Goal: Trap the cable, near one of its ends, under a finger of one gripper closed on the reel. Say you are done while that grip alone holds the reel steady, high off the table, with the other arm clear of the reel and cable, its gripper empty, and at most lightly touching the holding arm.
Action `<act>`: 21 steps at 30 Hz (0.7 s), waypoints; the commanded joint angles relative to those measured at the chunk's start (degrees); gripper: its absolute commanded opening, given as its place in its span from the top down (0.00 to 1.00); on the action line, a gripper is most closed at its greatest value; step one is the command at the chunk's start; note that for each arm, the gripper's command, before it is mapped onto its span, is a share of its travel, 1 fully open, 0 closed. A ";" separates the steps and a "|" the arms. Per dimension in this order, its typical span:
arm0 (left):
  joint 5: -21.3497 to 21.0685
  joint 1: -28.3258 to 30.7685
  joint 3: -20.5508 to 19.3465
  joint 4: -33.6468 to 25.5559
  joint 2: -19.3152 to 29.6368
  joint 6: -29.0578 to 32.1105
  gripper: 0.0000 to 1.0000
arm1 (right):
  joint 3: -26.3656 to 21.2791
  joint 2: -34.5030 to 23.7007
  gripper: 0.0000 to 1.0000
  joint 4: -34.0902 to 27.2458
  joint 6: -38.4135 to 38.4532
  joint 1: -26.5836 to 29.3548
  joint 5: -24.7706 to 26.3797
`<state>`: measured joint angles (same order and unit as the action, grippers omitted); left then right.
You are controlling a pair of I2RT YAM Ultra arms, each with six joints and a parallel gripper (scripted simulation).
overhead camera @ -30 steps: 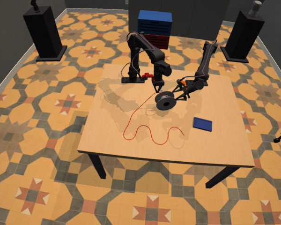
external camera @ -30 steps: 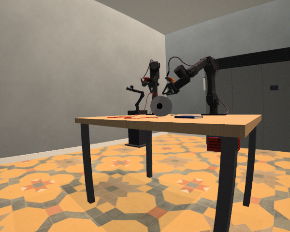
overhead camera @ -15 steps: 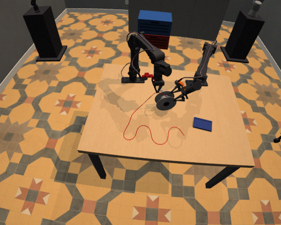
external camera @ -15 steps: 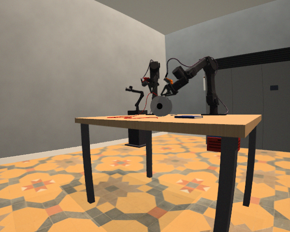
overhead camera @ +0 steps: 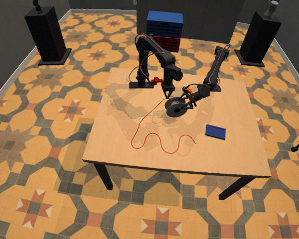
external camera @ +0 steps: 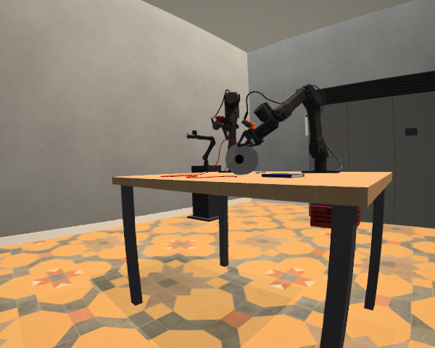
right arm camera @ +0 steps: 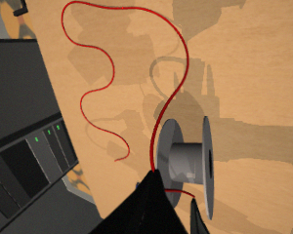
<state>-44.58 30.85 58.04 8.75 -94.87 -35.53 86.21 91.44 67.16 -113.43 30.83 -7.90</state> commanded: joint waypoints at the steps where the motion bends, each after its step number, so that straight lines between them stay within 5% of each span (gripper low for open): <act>1: 0.90 1.16 1.94 -1.74 -1.24 1.87 0.25 | 2.33 0.00 1.00 0.87 0.68 -0.97 -0.75; 21: 2.08 3.09 2.56 -4.01 -3.40 3.78 0.25 | 2.44 -0.29 1.00 0.97 0.72 -1.01 -0.74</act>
<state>-42.65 33.39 58.89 4.78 -97.71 -32.53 86.63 91.57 67.26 -113.43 30.72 -7.90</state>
